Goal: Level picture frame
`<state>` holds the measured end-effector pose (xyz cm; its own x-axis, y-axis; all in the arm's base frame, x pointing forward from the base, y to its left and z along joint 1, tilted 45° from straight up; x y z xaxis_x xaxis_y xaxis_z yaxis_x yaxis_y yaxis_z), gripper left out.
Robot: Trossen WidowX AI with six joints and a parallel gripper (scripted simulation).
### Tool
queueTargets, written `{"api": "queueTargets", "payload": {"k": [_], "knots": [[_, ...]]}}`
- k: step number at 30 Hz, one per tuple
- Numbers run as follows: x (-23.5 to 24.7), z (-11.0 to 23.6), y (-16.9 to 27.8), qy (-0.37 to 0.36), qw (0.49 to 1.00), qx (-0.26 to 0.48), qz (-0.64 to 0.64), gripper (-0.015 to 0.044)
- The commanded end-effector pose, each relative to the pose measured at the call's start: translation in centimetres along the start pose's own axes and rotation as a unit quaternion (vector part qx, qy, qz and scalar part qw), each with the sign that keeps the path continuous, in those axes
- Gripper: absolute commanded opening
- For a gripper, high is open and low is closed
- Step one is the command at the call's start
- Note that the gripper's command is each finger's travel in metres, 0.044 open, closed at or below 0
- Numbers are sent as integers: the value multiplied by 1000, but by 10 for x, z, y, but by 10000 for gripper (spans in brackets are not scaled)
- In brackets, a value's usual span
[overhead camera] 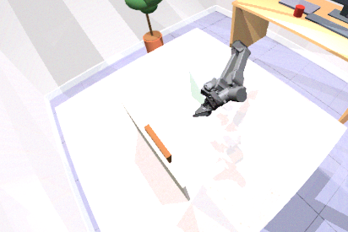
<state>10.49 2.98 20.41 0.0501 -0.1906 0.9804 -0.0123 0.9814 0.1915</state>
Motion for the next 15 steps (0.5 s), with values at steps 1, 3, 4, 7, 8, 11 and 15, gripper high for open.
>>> {"api": "queueTargets", "payload": {"k": [1,3,4,7,8,11,15], "knots": [[0,-1,0,0,1000,0,-1,260],[-2,-9,4,-2,1000,4,-10,260],[-5,-15,6,-3,1000,6,-17,260],[-12,-32,9,-6,999,14,-37,260],[-15,-37,10,-8,999,17,-44,260],[-26,-50,9,-11,998,25,-63,260],[-38,-60,5,-15,996,34,-84,260]]}}
Point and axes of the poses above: the point midway between the two fingers, 35 mm back from their tips, its own z axis back along the fingers, its own x axis across the jaws, y = z × x, the point moved 9 cm from there along z, back along the fingers, and after that the axes turned 13 degrees about z, right-handed, at the moved point
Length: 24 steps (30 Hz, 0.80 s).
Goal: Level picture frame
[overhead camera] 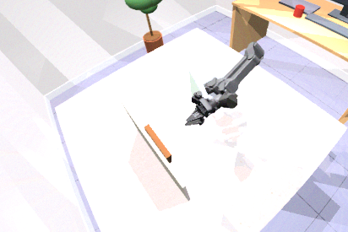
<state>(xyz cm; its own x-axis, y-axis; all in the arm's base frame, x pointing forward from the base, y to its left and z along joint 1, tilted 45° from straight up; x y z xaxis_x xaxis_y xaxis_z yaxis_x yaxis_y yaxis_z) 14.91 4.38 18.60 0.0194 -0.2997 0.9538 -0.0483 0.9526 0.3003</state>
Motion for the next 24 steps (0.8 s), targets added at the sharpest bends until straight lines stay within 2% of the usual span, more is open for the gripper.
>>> {"api": "queueTargets", "payload": {"k": [1,17,24], "knots": [[-20,-14,-8,3,999,14,-29,260],[-19,-29,-8,4,998,19,-53,260],[-13,-62,-4,3,998,19,-53,260]]}}
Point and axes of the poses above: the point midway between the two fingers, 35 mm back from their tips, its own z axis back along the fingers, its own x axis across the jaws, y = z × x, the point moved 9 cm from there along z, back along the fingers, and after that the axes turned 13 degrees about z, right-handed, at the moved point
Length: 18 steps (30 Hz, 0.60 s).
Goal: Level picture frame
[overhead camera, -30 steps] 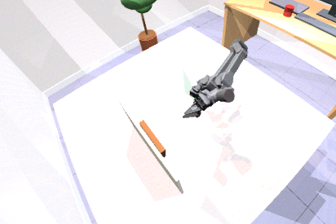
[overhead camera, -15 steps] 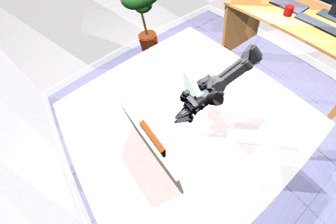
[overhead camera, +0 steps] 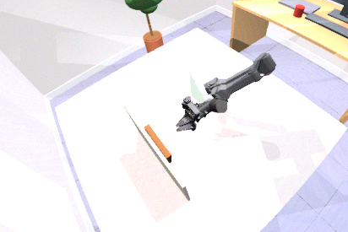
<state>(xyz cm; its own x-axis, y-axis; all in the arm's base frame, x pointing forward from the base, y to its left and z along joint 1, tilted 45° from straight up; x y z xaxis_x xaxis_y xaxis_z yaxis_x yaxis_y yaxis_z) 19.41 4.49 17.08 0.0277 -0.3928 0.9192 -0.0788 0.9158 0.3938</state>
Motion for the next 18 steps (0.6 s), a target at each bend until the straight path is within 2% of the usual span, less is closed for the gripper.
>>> {"api": "queueTargets", "payload": {"k": [1,7,18], "knots": [[1,-24,1,2,1000,2,-3,260],[-6,-60,-3,1,1000,3,-3,260],[-6,-61,-3,1,1000,3,-3,260]]}}
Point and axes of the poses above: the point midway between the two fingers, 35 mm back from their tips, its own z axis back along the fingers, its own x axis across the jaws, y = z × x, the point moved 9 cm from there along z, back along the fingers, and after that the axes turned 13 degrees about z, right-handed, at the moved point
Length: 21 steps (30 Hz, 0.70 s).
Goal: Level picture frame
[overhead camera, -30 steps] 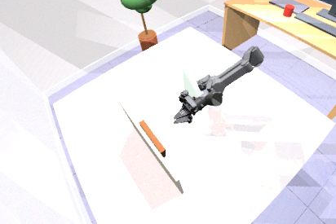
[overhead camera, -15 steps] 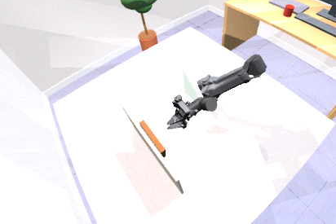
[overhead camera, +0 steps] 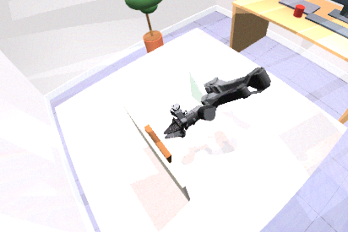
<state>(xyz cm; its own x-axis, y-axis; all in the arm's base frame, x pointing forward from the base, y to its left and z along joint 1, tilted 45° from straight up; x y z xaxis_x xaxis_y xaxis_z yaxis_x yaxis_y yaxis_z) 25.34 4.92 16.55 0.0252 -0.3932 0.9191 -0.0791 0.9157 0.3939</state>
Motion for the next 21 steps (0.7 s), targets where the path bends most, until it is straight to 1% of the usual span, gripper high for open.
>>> {"api": "queueTargets", "payload": {"k": [1,11,21], "knots": [[-1,-1,0,2,1000,3,-2,260],[-1,-2,0,2,1000,3,-2,260],[0,-16,1,2,1000,3,-2,260]]}}
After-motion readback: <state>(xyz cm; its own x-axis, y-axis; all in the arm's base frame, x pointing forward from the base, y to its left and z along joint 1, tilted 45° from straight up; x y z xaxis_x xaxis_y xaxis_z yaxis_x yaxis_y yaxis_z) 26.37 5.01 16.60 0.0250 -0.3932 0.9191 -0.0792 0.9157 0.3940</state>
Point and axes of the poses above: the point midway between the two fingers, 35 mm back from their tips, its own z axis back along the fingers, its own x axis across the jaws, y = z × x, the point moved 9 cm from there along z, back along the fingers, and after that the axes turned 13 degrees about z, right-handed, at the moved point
